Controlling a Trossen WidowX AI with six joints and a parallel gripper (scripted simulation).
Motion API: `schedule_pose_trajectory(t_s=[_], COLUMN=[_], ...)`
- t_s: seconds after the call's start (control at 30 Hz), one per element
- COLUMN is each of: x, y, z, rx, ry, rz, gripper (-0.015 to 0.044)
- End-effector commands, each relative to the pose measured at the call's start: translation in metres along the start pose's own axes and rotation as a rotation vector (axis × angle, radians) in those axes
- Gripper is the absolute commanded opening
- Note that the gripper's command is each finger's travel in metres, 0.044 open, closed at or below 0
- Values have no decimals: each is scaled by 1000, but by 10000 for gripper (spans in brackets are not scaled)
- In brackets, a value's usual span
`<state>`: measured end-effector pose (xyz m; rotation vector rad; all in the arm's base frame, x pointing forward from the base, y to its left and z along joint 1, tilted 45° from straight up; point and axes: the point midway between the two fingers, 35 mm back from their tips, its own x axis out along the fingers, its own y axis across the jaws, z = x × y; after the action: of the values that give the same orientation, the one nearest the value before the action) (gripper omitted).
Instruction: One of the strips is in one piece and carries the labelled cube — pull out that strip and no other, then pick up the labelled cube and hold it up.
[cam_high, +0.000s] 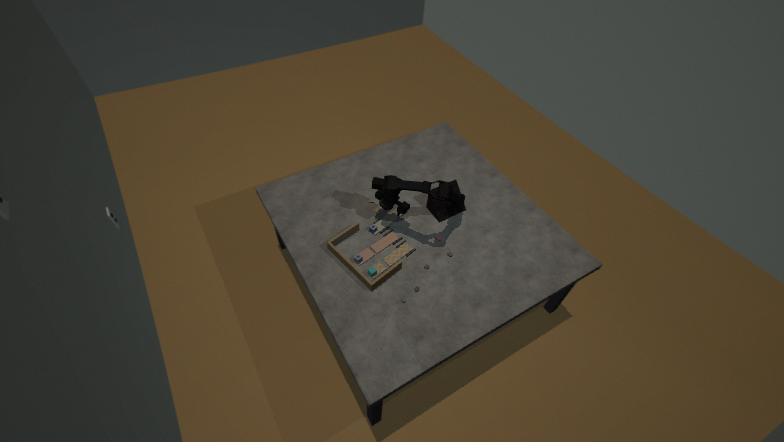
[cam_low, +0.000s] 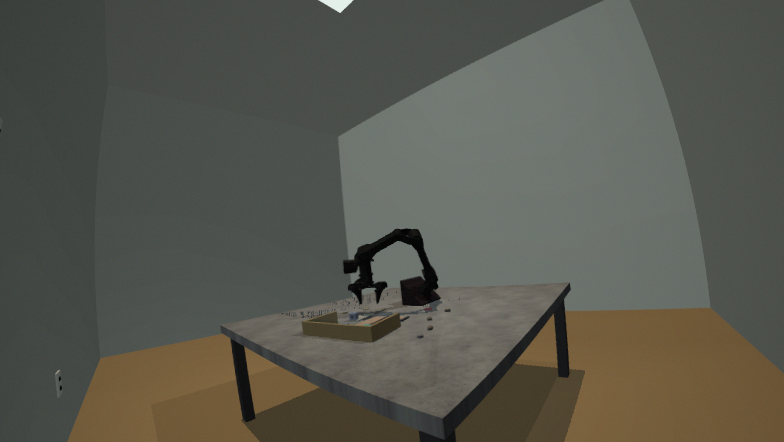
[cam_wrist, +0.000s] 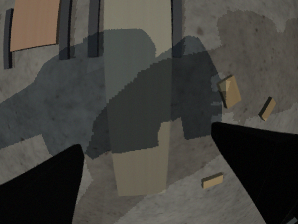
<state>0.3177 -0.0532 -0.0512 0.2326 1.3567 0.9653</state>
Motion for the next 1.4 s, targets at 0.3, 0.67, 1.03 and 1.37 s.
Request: schedule_pose_trajectory(t_s=[0.3, 0.67, 1.03, 1.37], x=[-6, -11, -18, -11], y=[-6, -9, -12, -12], z=[48, 88, 126, 134], rx=[2, 1, 0, 0], ry=[-7, -8, -9, -9], rz=[0, 0, 0, 0], gripper=[440, 440, 440, 256])
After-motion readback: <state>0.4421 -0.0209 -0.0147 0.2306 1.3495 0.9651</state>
